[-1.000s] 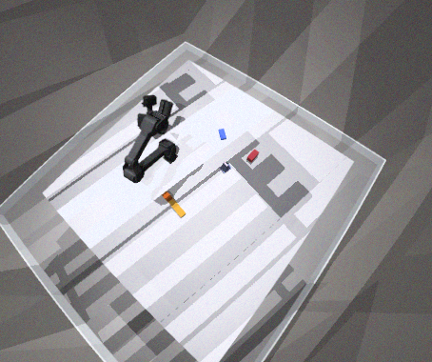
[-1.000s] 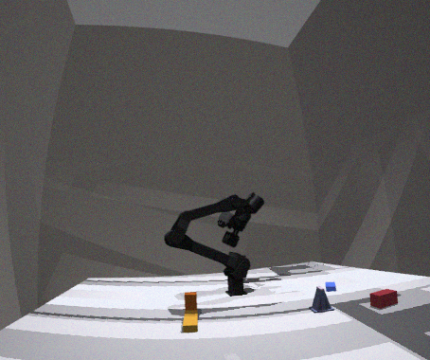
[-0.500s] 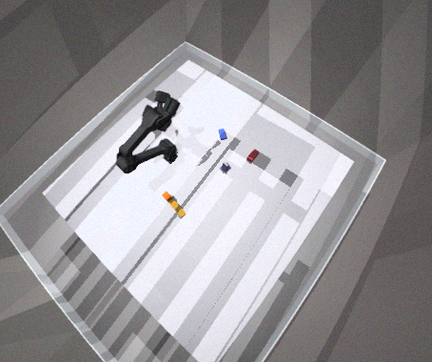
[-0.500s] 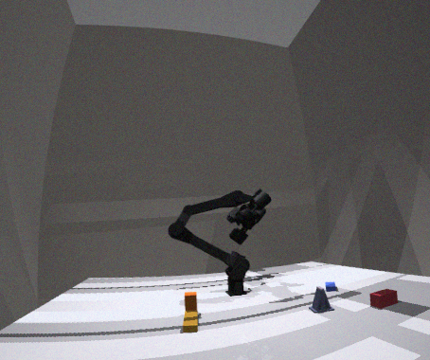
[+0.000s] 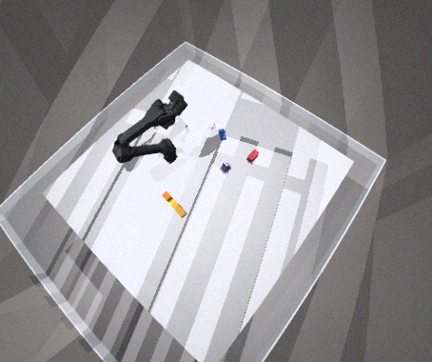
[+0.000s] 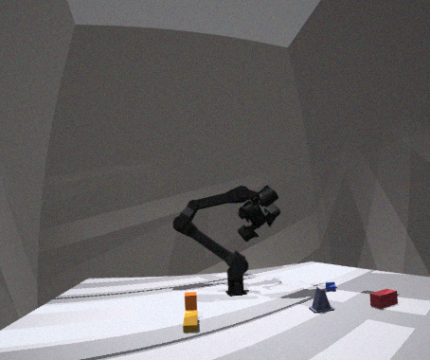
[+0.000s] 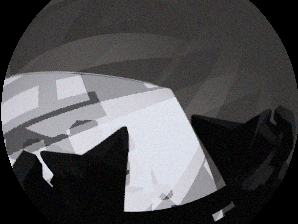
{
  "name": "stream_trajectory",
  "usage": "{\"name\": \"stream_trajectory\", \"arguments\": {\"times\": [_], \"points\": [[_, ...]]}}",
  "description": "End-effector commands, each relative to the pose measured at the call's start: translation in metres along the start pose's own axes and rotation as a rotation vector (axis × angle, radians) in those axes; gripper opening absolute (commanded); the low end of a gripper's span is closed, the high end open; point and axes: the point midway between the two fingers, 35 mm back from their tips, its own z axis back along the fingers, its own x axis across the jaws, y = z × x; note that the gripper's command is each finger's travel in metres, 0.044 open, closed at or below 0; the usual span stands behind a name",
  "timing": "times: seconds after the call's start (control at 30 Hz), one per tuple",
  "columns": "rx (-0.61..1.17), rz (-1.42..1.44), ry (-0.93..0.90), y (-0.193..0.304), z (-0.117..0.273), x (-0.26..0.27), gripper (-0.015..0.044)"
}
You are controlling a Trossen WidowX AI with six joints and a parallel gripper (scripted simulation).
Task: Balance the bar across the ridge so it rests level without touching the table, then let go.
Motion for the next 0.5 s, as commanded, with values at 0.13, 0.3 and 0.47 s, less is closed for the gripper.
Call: {"name": "stream_trajectory", "arguments": {"times": [0.13,0.3,0.47], "points": [[0.139,-0.16,0.06,0.029,0.01,-0.019,0.0315],[0.215,-0.254,0.098,0.047,0.019,-0.028,0.0315],[0.287,-0.352,0.14,0.064,0.029,-0.036,0.0315]]}}
